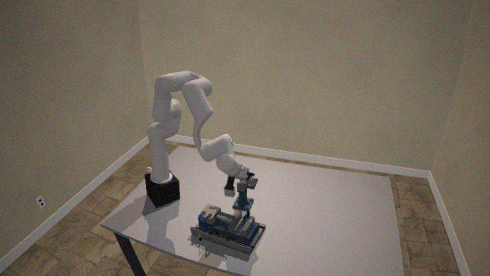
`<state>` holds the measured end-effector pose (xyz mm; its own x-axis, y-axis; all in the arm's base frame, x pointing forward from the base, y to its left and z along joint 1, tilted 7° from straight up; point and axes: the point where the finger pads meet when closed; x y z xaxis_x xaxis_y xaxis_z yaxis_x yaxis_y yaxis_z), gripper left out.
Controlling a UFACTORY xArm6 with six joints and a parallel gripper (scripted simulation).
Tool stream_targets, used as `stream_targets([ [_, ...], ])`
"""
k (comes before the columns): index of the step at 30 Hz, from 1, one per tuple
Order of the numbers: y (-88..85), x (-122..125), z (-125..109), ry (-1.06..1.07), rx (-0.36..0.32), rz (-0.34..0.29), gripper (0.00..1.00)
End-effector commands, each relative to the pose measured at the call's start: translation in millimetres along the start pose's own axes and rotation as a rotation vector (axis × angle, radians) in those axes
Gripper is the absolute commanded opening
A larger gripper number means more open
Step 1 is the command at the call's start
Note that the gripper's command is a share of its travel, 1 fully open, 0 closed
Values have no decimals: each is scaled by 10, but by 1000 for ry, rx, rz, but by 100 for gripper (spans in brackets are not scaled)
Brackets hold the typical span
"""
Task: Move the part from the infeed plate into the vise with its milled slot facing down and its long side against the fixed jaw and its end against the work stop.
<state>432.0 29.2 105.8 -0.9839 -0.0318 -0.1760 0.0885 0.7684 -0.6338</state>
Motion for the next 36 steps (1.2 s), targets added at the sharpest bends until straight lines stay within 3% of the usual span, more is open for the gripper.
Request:
stream_targets([
  [1,-10,-12,-6,-3,5,2,0],
  [17,-8,-3,-14,-2,72,-8,0],
  [36,-4,-6,-35,-2,260,-34,0],
])
Point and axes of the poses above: the point where the finger pads meet when closed, its own y axis out along the fingers, its own x axis across the jaws, z = x × y, and after that the axes turned 8 degrees about -y, right-handed
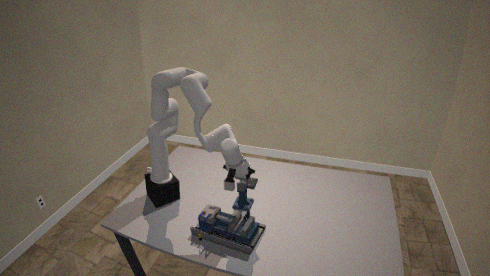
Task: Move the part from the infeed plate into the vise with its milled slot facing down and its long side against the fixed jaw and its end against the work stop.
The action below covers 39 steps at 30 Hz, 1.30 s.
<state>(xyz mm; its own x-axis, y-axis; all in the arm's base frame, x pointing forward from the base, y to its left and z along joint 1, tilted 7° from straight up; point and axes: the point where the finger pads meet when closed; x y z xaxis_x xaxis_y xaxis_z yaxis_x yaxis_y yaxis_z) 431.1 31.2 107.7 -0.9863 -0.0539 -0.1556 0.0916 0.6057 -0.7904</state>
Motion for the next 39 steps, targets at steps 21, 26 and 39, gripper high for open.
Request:
stream_targets([
  [21,-5,-14,-31,0,265,-36,0],
  [26,-3,-14,-37,0,317,-43,0],
  [39,1,-16,-47,0,414,-57,0],
])
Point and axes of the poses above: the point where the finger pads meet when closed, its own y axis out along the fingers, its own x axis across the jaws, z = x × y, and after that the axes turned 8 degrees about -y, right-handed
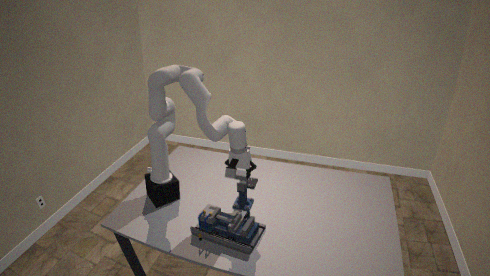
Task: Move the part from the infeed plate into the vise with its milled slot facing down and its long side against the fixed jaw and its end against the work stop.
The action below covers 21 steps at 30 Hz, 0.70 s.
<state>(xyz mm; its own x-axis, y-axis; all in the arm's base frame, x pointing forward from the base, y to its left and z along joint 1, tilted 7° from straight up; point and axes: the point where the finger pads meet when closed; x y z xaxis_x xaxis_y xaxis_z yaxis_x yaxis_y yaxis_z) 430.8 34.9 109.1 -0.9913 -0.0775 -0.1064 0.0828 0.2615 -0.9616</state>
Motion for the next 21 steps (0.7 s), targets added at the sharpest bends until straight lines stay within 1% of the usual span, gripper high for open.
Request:
stream_targets([
  [1,-13,-14,-5,0,39,-3,0],
  [8,-13,-15,-11,0,86,-10,0],
  [10,-13,-15,-11,0,86,-10,0],
  [21,-12,-16,-17,0,137,-17,0],
])
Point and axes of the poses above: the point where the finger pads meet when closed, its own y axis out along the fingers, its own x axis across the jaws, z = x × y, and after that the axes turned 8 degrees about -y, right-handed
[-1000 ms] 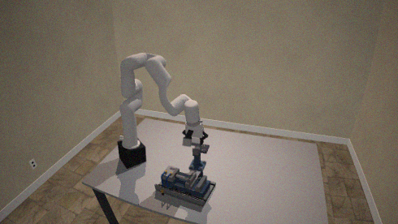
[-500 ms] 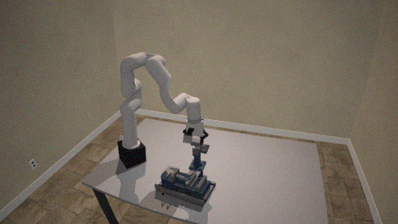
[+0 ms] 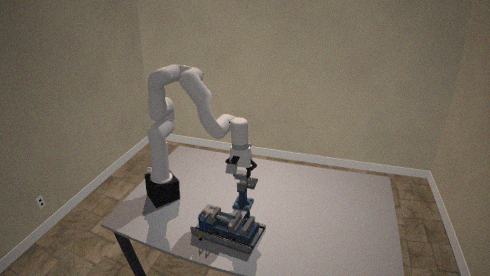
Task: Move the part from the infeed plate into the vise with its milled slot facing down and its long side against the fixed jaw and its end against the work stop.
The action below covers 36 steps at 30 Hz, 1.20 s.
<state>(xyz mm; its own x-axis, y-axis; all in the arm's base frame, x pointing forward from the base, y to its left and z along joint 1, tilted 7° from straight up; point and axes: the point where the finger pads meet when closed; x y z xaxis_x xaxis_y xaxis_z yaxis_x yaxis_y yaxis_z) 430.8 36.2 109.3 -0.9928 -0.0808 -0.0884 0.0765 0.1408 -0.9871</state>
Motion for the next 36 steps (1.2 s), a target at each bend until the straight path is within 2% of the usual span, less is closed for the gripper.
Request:
stream_targets([
  [1,-14,-15,-2,0,18,1,0],
  [36,-15,-16,-5,0,44,-2,0],
])
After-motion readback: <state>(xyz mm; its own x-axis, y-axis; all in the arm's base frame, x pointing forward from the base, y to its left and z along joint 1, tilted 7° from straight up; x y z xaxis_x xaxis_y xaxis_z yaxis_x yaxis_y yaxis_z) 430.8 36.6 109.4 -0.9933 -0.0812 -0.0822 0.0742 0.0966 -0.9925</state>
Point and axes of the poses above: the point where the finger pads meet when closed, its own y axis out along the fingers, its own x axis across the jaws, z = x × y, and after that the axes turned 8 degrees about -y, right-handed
